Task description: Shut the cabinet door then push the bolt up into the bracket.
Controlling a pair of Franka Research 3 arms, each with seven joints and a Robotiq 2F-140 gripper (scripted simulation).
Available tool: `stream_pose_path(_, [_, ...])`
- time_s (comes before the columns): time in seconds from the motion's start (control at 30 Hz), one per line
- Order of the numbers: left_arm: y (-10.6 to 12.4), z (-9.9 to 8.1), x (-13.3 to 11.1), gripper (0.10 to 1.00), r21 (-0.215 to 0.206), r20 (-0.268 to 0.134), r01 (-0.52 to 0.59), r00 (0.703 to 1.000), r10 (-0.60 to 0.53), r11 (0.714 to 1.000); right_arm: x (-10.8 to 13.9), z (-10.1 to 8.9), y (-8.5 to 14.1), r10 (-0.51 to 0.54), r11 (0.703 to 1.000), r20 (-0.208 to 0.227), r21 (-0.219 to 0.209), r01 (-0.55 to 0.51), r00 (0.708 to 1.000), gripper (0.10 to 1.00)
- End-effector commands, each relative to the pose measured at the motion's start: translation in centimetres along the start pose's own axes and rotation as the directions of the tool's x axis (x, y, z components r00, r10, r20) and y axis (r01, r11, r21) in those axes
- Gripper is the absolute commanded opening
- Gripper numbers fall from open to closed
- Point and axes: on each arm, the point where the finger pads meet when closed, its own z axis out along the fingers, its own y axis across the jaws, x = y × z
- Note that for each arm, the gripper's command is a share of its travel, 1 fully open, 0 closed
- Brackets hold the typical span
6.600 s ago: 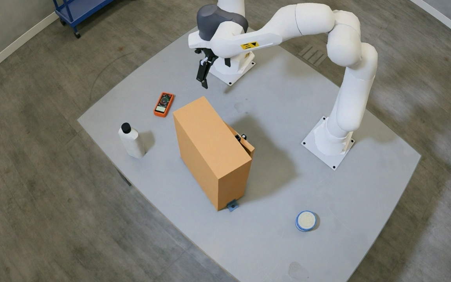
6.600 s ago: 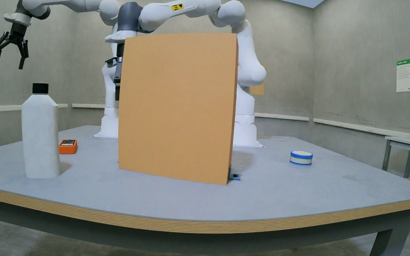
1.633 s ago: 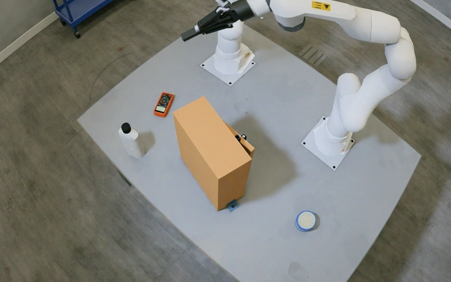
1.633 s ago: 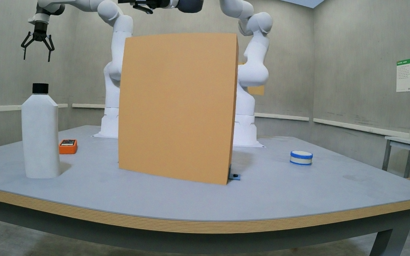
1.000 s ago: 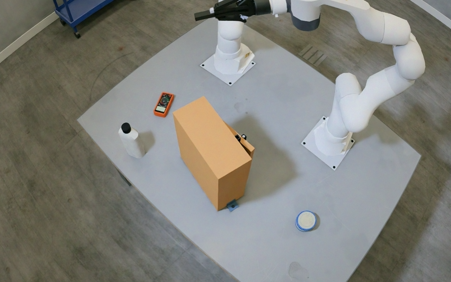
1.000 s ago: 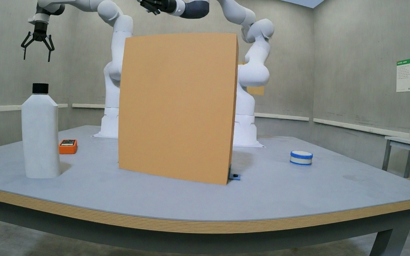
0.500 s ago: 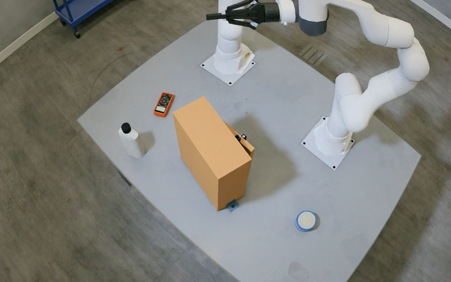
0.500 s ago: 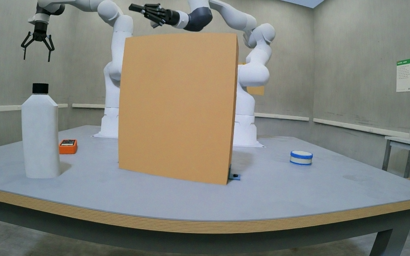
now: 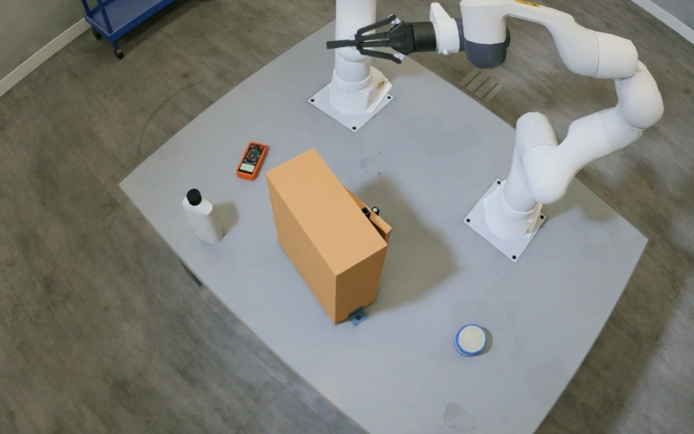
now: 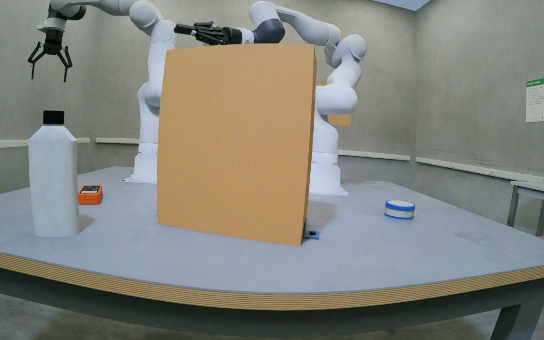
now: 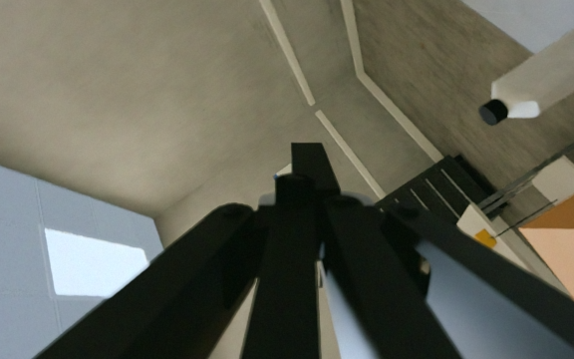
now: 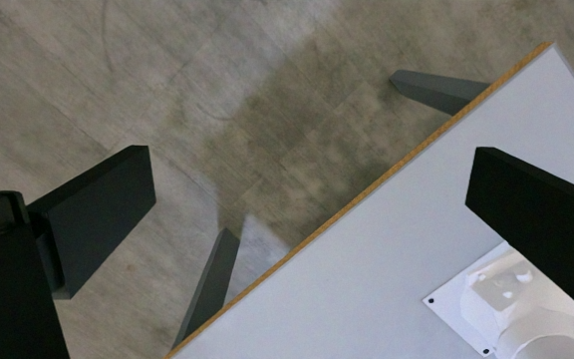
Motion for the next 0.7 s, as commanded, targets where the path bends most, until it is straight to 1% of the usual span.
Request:
stream_pose_path(0.0, [1.1,-0.3,0.6,0.099,-0.017,-0.012,-0.098,0.995,0.097,0.995,0.0,0.0,0.0,0.0,1.0,0.0,0.0,0.0,1.0,1.0])
stream_pose_path(0.03, [1.5,-0.3,0.7,0.099,-0.021,-0.013,-0.108,0.994,0.108,0.994,0.0,0.0,0.0,0.0,1.0,0.0,0.0,0.0,1.0,1.0])
stream_pose_path(0.1, [1.5,-0.3,0.7,0.099,-0.021,-0.013,-0.108,0.994,0.108,0.994,0.0,0.0,0.0,0.0,1.0,0.0,0.0,0.0,1.0,1.0])
stream_pose_path(0.13, [2.4,-0.4,0.9,0.099,-0.033,-0.017,-0.136,0.991,0.135,0.99,0.0,0.0,0.0,0.0,1.0,0.0,0.0,0.0,1.0,1.0])
stream_pose_path(0.6, [7.2,-1.0,1.6,0.099,-0.102,-0.042,-0.26,0.965,0.257,0.96,0.0,0.0,0.0,0.0,1.0,0.0,0.0,0.0,1.0,1.0])
stream_pose_path(0.67, [7.2,-1.0,1.6,0.099,-0.102,-0.042,-0.26,0.965,0.257,0.96,0.0,0.0,0.0,0.0,1.0,0.0,0.0,0.0,1.0,1.0])
